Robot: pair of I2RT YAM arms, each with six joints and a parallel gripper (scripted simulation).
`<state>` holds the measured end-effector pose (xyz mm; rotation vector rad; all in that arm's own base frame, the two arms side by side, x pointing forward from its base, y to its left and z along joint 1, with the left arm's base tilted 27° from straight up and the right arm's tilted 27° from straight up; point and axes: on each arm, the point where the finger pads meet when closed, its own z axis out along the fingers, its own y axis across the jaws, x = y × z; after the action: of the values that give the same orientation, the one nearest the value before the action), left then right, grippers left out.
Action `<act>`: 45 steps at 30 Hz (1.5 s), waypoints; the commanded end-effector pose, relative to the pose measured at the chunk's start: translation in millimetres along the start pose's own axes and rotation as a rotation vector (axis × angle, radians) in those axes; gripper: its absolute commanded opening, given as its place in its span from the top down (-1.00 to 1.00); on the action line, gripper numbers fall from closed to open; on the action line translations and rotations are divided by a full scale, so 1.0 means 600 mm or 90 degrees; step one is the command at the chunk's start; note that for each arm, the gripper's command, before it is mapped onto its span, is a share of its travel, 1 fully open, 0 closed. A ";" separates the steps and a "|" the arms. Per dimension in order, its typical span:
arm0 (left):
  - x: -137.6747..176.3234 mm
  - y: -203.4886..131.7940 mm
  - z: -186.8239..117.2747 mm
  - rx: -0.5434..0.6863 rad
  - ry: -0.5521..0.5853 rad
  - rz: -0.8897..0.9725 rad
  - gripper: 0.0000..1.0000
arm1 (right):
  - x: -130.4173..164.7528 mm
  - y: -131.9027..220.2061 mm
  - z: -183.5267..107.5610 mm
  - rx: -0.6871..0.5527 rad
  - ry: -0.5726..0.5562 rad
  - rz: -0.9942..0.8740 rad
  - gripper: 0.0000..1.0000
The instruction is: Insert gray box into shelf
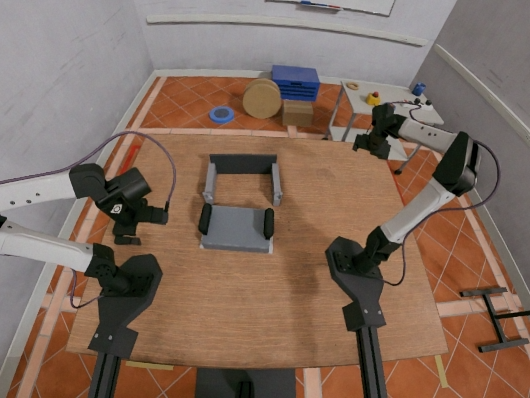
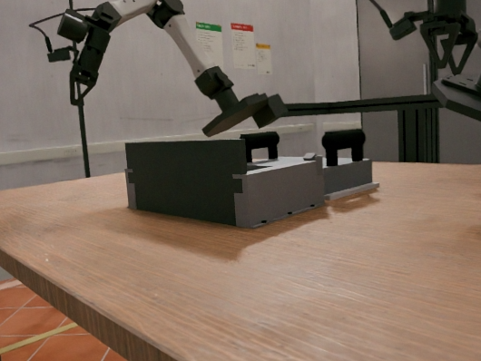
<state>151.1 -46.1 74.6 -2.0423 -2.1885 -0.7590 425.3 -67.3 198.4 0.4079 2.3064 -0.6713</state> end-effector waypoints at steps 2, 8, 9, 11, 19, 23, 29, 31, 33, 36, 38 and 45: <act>-0.001 0.001 -0.001 -0.002 -0.002 -0.001 -1.00 | -0.008 -0.001 -0.007 -0.003 -0.010 0.005 -1.00; -0.001 0.001 -0.001 -0.002 -0.002 -0.001 -1.00 | -0.008 -0.001 -0.007 -0.003 -0.010 0.005 -1.00; -0.001 0.001 -0.001 -0.002 -0.002 -0.001 -1.00 | -0.008 -0.001 -0.007 -0.003 -0.010 0.005 -1.00; -0.001 0.001 -0.001 -0.002 -0.002 -0.001 -1.00 | -0.008 -0.001 -0.007 -0.003 -0.010 0.005 -1.00; -0.006 0.008 -0.002 -0.014 -0.008 -0.018 -0.77 | -0.009 -0.001 -0.007 -0.001 -0.011 0.014 -0.77; -0.031 0.032 0.000 -0.050 -0.030 -0.103 -0.21 | 0.014 0.033 0.001 -0.005 0.001 0.020 -0.21; -0.091 0.077 0.014 -0.104 -0.064 -0.283 -0.21 | 0.069 0.134 -0.010 -0.037 0.020 0.011 -0.21; -0.107 0.086 0.021 -0.115 -0.072 -0.328 -0.21 | 0.089 0.167 -0.017 -0.047 0.023 0.009 -0.21; -0.114 0.090 0.024 -0.121 -0.076 -0.352 -0.21 | 0.099 0.184 -0.020 -0.053 0.023 0.009 -0.21; -0.135 0.104 0.031 -0.138 -0.095 -0.421 -0.21 | 0.119 0.226 -0.034 -0.068 0.020 0.018 -0.21; -0.153 0.112 0.039 -0.150 -0.108 -0.475 -0.21 | 0.167 0.261 -0.043 -0.071 0.035 -0.003 -0.21; -0.203 0.131 0.066 -0.181 -0.152 -0.633 -0.21 | 0.283 0.363 -0.090 -0.102 0.035 -0.038 -0.21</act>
<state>227.9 -118.6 23.9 -1.2532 -3.1531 -0.9231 388.3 132.5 55.9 0.2385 2.4375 -0.5222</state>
